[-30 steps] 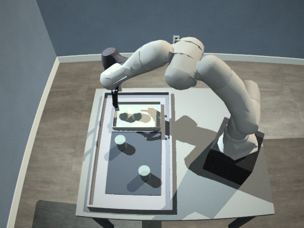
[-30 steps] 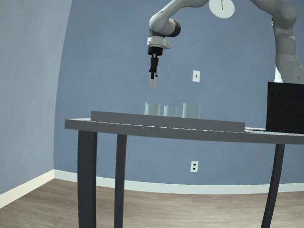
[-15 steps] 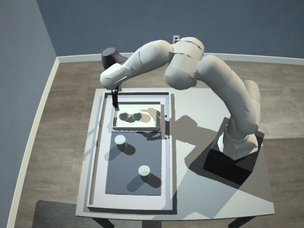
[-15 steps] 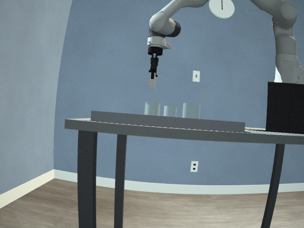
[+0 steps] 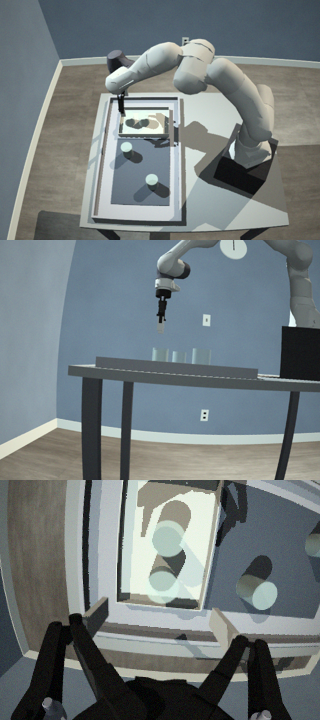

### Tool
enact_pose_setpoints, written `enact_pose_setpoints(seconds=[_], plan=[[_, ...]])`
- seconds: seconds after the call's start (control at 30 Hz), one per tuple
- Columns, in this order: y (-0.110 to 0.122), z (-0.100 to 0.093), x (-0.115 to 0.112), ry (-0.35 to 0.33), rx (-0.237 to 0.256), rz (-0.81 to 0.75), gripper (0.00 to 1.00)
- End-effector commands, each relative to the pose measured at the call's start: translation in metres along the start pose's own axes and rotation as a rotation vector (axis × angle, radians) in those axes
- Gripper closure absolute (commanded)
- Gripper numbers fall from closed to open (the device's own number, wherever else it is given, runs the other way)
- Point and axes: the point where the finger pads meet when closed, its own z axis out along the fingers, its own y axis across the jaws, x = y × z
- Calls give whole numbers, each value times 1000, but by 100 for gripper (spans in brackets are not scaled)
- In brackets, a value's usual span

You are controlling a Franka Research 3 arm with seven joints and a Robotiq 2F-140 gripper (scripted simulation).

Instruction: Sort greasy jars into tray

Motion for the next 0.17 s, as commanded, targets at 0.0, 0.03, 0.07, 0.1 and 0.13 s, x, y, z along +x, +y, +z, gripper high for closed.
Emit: enact_pose_setpoints(seconds=[0.0, 0.03, 0.07, 0.1, 0.13], plan=[[0, 1, 2, 6, 0, 2, 0], [0, 1, 2, 6, 0, 2, 0], [0, 1, 2, 6, 0, 2, 0], [0, 1, 2, 6, 0, 2, 0], [0, 1, 2, 6, 0, 2, 0]])
